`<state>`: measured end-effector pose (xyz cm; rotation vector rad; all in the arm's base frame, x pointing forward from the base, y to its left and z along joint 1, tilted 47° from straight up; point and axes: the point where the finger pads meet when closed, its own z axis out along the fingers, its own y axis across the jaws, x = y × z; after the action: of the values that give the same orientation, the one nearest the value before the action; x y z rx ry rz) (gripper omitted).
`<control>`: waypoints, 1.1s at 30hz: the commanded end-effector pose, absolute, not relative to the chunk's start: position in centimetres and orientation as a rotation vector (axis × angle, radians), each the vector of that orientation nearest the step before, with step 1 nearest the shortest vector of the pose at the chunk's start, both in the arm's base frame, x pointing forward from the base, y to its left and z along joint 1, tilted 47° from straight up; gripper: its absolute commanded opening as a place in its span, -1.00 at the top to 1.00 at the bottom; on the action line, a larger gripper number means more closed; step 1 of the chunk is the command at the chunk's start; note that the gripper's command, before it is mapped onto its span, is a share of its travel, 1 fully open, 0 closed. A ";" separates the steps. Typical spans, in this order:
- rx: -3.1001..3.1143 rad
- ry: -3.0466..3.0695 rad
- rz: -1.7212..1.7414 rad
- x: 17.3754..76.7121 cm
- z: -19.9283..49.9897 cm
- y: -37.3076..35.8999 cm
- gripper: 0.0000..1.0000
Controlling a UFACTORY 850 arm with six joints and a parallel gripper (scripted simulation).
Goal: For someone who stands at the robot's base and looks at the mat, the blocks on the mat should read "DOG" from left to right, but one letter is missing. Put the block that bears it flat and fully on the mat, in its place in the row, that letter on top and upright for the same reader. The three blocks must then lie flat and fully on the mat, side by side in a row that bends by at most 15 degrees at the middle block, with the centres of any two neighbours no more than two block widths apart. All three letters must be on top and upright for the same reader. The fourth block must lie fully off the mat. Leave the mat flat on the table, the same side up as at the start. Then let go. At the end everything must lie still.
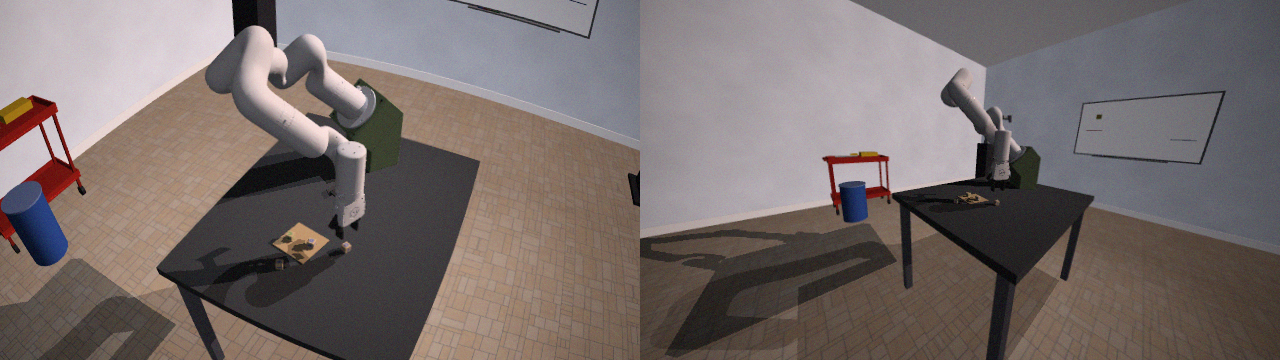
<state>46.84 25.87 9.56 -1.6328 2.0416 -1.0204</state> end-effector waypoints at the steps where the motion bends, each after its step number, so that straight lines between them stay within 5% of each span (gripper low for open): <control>1: -1.624 2.045 -1.017 46.9 9.5 25.9 -0.26; 33: -1.613 2.050 -1.014 49.7 6.4 24.4 -0.26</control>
<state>49.41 24.47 6.65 -1.6131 2.0511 -1.0150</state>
